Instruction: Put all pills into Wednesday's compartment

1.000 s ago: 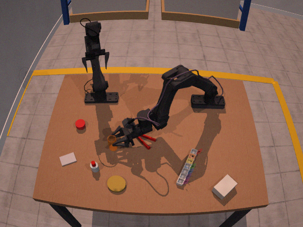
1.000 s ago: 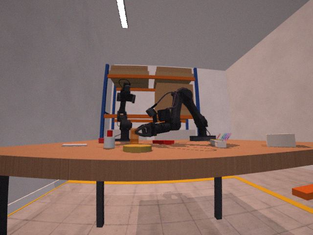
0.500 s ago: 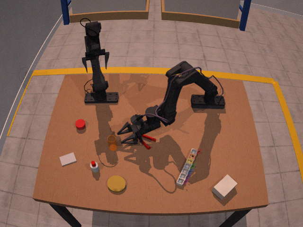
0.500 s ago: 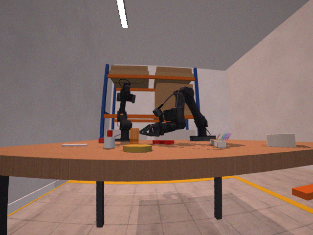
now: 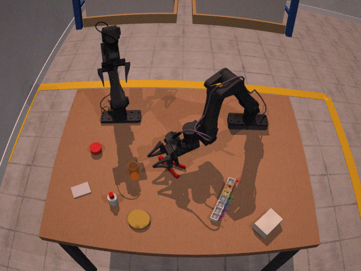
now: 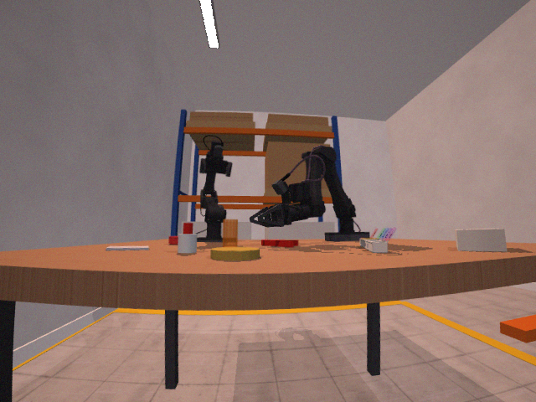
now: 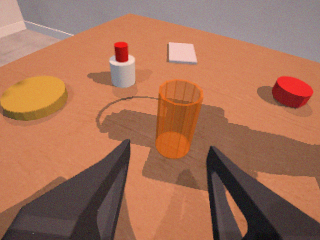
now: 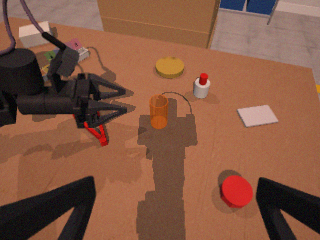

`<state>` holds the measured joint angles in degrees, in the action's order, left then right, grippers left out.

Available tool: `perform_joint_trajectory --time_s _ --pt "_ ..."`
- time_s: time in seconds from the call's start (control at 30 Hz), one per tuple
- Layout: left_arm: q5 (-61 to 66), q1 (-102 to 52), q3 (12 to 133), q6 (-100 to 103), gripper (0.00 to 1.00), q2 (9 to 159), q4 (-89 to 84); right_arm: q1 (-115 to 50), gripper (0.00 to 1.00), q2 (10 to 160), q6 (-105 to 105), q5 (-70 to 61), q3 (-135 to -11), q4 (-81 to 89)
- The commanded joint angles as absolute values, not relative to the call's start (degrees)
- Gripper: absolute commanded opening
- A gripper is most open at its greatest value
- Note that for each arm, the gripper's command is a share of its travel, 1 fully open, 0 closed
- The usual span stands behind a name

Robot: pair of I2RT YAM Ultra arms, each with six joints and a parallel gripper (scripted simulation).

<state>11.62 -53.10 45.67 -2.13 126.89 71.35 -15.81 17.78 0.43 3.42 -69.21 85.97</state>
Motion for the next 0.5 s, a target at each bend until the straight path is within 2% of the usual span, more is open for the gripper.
perform_joint_trajectory --time_s 0.0,0.3,0.47 --pt "9.5 -51.7 42.46 -1.48 0.56 122.94 71.9 -15.5 1.0 17.47 0.89 3.01 -70.43 86.48" --pt "6.09 -49.41 35.93 -1.13 0.56 113.41 69.36 -15.5 1.0 17.47 0.89 3.01 -70.43 86.48" --pt "3.03 -46.78 30.94 -0.85 0.56 103.29 65.53 -15.5 1.0 17.47 0.89 3.01 -70.43 86.48"
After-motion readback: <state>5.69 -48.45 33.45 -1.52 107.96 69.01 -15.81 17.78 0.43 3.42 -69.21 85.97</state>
